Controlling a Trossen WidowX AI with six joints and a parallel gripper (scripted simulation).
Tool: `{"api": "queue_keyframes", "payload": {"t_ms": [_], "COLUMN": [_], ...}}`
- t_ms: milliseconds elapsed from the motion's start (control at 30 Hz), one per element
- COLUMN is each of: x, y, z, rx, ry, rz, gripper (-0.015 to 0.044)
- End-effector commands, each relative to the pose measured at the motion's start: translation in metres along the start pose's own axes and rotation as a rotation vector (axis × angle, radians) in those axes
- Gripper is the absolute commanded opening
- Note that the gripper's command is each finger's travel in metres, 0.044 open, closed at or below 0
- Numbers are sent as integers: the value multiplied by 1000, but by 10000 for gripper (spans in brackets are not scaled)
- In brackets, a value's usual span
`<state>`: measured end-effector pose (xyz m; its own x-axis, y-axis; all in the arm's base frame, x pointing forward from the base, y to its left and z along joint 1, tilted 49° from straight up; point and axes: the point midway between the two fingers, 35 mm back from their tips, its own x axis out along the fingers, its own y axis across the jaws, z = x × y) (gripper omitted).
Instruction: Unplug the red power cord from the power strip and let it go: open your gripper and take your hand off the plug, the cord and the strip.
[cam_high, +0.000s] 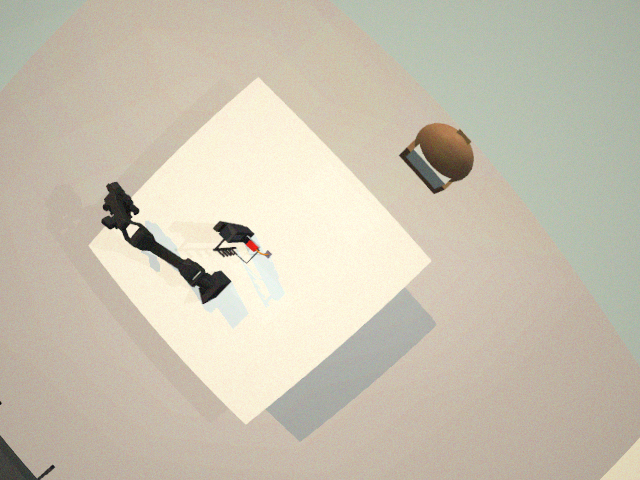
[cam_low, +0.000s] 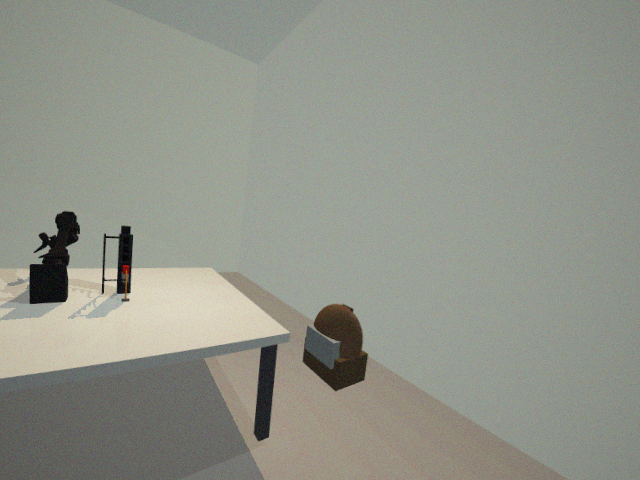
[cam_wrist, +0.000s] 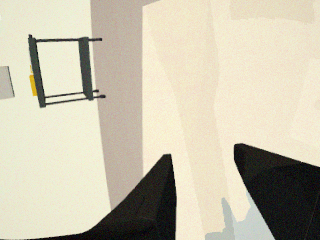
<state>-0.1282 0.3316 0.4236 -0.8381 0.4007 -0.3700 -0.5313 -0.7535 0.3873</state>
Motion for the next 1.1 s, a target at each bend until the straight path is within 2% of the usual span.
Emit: {"api": "queue_keyframes", "payload": {"t_ms": [0, 267, 500, 633, 900, 1067], "x": [-28, -109, -196, -243, -306, -353], "y": [-56, -152, -210, -233, -253, -257], "z": [-10, -49, -105, -146, -220, -295], "rx": [146, 447, 727, 903, 1173, 1402], "ry": [-31, -124, -239, -306, -417, -512], "rz": [-151, -438, -670, -767, -872, -943], "gripper": [160, 160, 160, 160, 160, 160]}}
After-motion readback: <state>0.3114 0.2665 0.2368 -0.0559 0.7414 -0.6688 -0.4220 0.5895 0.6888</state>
